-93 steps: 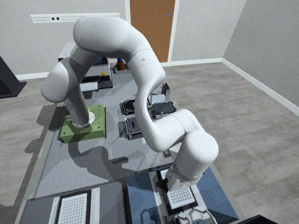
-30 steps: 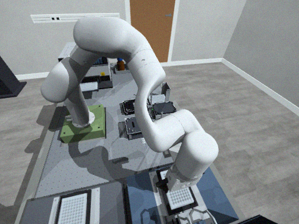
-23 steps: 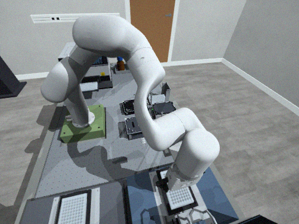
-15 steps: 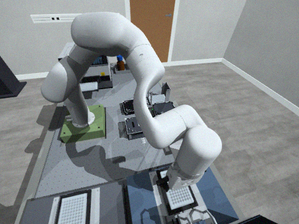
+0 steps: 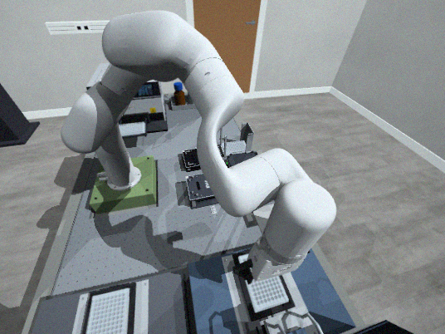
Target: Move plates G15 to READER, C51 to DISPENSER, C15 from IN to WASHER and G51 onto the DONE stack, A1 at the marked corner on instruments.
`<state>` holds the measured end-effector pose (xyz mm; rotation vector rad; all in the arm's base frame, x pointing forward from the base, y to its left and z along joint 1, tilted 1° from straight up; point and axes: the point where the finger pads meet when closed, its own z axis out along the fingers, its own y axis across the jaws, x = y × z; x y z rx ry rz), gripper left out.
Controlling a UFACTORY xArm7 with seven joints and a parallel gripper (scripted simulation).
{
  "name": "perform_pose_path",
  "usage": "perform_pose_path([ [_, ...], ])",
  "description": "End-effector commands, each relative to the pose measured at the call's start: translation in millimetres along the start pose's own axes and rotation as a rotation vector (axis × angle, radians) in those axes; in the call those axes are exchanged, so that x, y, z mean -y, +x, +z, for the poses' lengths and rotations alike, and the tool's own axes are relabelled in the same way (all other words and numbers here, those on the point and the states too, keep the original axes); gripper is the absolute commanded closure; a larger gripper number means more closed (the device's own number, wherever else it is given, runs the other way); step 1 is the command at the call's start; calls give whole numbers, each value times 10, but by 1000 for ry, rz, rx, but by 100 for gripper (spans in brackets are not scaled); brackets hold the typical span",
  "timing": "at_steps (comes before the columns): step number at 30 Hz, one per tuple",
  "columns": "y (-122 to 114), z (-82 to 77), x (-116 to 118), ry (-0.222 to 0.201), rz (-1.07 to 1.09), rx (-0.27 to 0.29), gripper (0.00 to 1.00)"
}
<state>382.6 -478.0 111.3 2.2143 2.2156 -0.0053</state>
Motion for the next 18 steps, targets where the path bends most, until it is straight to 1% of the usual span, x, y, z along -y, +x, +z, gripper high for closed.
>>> perform_pose_path([
  [1,-12,-77,-6,-3,0,4,0],
  [4,-12,-91,-5,-3,0,4,0],
  [18,-12,-277,-5,-3,0,4,0],
])
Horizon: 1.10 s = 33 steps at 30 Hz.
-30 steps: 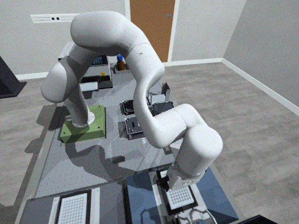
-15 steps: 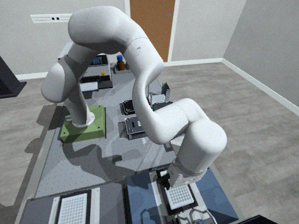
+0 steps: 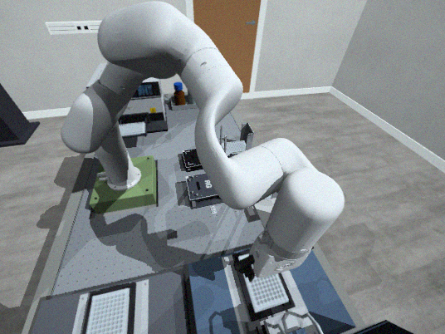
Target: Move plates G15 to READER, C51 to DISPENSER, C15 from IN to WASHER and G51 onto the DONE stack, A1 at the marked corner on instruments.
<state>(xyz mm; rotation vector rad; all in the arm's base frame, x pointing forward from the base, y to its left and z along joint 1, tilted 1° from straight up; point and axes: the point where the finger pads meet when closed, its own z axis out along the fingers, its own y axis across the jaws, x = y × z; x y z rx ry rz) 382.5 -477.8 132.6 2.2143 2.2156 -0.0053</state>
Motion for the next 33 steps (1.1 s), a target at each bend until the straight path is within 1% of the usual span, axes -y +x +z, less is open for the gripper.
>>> perform_pose_path([
  [1,-12,-77,-5,-3,0,4,0],
  [3,-12,-77,-5,-3,0,4,0],
  [29,-11,-397,-4,-3,0,4,0],
  [33,-11,-403,-4,-3,0,4,0],
])
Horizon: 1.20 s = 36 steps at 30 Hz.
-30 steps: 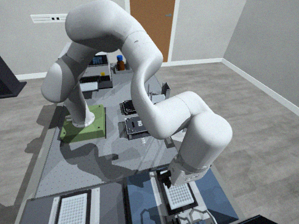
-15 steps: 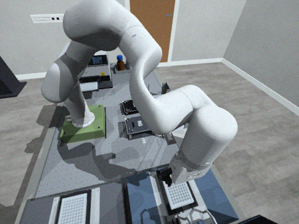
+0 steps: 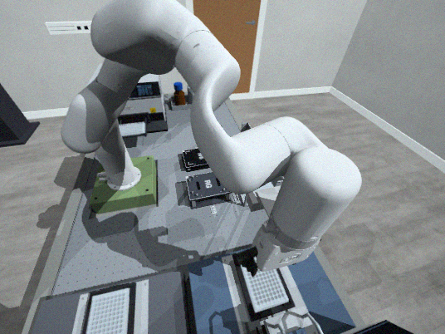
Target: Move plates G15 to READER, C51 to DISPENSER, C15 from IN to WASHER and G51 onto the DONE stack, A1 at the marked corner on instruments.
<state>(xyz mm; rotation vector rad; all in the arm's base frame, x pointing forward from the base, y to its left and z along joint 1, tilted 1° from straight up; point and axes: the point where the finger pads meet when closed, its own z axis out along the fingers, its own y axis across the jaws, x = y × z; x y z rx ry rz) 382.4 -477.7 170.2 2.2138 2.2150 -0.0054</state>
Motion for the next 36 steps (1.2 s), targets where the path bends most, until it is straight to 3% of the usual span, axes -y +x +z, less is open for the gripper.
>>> perform_pose_path([
  [1,-9,-27,-4,-2,0,3,0],
  [7,-9,-27,-4,-2,0,3,0],
  [36,870,-25,32,-3,0,3,0],
])
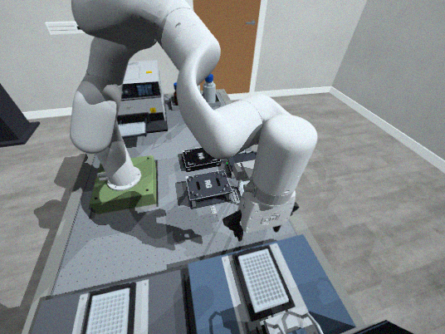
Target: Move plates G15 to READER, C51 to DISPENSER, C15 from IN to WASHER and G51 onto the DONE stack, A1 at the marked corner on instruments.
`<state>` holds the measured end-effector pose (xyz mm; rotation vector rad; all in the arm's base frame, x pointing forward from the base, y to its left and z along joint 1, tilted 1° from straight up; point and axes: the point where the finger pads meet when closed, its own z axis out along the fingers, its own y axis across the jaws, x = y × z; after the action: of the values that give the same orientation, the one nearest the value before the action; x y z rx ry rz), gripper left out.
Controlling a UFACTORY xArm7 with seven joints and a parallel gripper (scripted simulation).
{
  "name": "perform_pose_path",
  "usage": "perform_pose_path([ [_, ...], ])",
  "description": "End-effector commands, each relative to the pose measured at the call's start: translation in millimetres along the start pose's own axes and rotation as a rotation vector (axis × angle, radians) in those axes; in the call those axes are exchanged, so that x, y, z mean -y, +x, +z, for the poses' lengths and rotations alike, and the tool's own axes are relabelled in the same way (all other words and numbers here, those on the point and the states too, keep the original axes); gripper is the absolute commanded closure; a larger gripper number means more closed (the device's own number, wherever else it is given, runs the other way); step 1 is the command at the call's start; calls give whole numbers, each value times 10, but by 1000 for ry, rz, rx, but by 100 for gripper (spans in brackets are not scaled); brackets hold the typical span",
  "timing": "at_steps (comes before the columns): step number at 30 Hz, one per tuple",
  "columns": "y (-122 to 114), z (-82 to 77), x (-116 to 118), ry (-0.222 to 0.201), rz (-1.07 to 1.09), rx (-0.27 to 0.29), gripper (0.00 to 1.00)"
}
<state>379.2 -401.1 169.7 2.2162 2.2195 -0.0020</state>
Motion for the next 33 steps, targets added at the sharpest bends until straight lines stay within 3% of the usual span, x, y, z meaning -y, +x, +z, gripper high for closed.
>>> perform_pose_path([
  [1,104,-23,0,-4,1,8,0],
  [33,1032,-15,36,-4,1,7,0],
])
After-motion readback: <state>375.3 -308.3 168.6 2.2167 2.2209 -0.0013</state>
